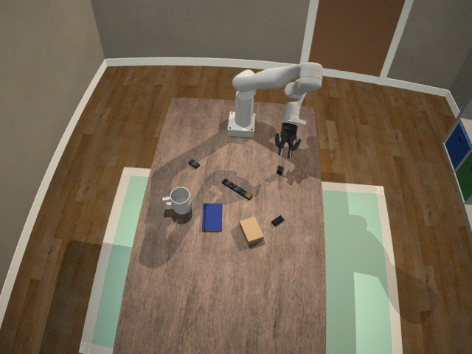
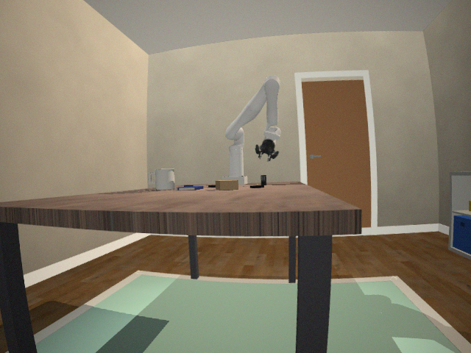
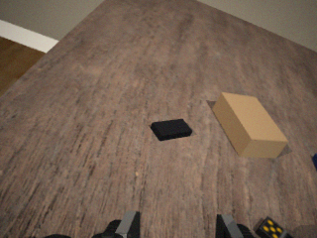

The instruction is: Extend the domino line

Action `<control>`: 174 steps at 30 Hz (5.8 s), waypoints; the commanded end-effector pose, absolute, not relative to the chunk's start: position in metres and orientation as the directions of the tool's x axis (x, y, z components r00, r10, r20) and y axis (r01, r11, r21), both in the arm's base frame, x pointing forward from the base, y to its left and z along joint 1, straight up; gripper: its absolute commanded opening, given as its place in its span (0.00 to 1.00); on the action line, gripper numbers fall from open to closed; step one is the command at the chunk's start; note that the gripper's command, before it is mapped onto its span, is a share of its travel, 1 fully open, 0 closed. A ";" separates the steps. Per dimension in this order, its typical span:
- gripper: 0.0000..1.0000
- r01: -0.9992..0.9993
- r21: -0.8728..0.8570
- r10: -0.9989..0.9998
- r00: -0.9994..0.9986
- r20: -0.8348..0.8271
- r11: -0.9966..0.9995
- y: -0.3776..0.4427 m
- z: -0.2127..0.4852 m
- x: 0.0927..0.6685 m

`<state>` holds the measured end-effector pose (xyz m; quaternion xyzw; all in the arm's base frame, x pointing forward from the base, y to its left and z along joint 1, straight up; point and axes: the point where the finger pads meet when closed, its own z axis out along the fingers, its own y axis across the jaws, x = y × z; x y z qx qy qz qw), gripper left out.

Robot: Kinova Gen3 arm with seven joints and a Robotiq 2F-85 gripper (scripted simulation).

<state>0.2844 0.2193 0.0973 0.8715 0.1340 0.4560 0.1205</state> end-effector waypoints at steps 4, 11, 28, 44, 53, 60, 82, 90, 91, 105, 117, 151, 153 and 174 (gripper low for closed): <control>0.48 0.187 0.351 0.392 0.574 0.719 -0.918 0.220 0.097 0.285; 0.48 0.235 0.361 0.428 0.584 0.689 -0.902 0.220 0.098 0.286; 0.48 0.366 0.380 0.527 0.605 0.597 -0.850 0.221 0.099 0.288; 0.48 0.475 0.381 0.609 0.608 0.509 -0.793 0.222 0.099 0.289; 0.48 0.540 0.378 0.659 0.603 0.449 -0.752 0.221 0.098 0.289; 0.48 0.576 0.371 0.685 0.597 0.419 -0.729 0.222 0.097 0.289; 0.48 0.694 0.338 0.771 0.558 0.306 -0.636 0.223 0.097 0.290; 0.48 0.731 0.324 0.800 0.540 0.261 -0.600 0.223 0.097 0.291; 0.48 0.736 0.322 0.803 0.538 0.256 -0.596 0.223 0.097 0.291; 0.48 0.788 0.289 0.840 0.504 0.204 -0.543 0.224 0.099 0.293; 0.48 0.827 0.265 0.868 0.472 0.152 -0.496 0.224 0.098 0.293; 0.48 0.918 0.161 0.932 0.362 0.027 -0.362 0.225 0.099 0.294; 0.48 0.923 0.153 0.935 0.355 0.021 -0.354 0.225 0.099 0.294; 0.48 0.957 0.091 0.959 0.280 -0.050 -0.275 0.226 0.098 0.295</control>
